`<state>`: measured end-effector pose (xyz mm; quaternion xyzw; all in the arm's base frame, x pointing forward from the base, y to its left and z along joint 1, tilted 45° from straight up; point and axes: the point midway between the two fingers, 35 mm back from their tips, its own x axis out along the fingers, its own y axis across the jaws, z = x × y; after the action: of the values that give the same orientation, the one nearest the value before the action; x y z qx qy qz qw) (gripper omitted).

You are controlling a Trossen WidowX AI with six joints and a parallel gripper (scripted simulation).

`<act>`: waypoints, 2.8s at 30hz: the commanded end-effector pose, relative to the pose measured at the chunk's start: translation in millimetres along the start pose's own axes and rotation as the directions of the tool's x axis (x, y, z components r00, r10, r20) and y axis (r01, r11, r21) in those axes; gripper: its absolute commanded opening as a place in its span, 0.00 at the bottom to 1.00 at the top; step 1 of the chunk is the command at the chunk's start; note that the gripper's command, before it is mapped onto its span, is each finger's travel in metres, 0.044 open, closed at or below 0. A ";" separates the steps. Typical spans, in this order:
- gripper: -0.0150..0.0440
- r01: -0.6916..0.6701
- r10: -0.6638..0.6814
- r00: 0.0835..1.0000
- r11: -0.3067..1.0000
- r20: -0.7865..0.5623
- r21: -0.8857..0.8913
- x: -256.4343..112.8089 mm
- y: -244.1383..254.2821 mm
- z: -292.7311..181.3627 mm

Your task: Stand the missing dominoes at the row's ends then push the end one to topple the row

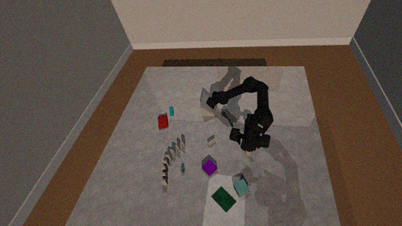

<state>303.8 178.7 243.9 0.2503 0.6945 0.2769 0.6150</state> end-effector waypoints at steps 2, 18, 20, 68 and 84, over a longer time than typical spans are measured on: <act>1.00 -0.009 0.010 1.000 1.000 -0.012 0.002 9.8 1.5 0.3; 1.00 -0.014 0.014 1.000 1.000 -0.012 0.001 70.6 3.3 -1.6; 1.00 -0.014 0.014 1.000 1.000 -0.012 0.001 73.9 3.4 -1.8; 0.44 0.013 -0.037 0.993 0.978 0.112 0.206 -56.5 -109.8 42.5; 0.44 0.013 -0.008 1.000 0.862 -0.011 0.507 -53.0 -358.3 12.8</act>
<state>334.6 -97.5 56.9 0.3912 0.7373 0.0805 0.5449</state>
